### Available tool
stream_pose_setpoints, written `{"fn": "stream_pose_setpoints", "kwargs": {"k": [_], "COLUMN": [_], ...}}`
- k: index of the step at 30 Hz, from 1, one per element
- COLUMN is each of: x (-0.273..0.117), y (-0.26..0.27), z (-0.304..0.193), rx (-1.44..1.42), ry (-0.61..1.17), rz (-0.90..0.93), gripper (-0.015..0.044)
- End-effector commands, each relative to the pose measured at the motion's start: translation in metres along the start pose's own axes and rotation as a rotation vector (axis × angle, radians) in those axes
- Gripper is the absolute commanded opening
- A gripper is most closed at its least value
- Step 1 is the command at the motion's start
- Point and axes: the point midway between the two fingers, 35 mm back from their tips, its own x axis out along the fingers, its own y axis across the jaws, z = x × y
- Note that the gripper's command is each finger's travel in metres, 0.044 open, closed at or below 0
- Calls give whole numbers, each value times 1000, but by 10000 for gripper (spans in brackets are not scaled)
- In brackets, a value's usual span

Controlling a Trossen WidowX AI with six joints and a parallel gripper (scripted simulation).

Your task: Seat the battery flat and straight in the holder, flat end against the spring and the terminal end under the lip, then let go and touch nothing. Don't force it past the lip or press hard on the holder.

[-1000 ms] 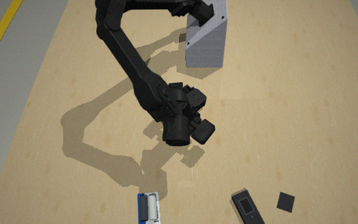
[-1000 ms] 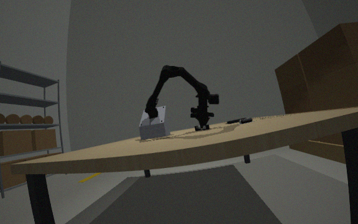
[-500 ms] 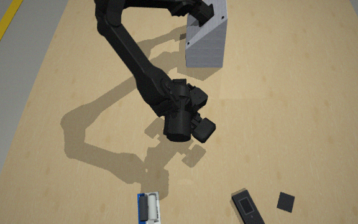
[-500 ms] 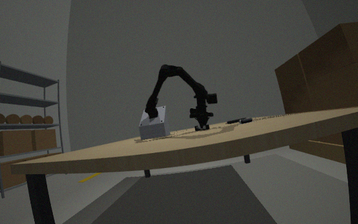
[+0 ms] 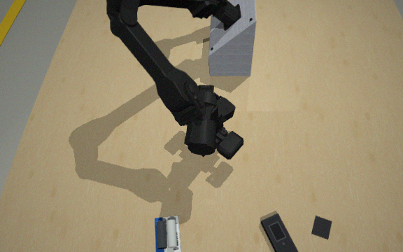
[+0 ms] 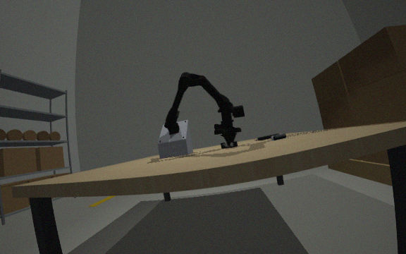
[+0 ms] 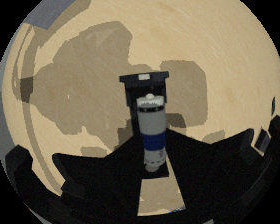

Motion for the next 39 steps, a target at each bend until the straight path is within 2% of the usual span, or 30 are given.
{"fn": "stream_pose_setpoints", "kwargs": {"k": [1,39], "x": [1,2], "y": [2,3], "z": [-4,14], "rx": [12,11], "ry": [34,81], "rz": [5,-13], "gripper": [68,68]}}
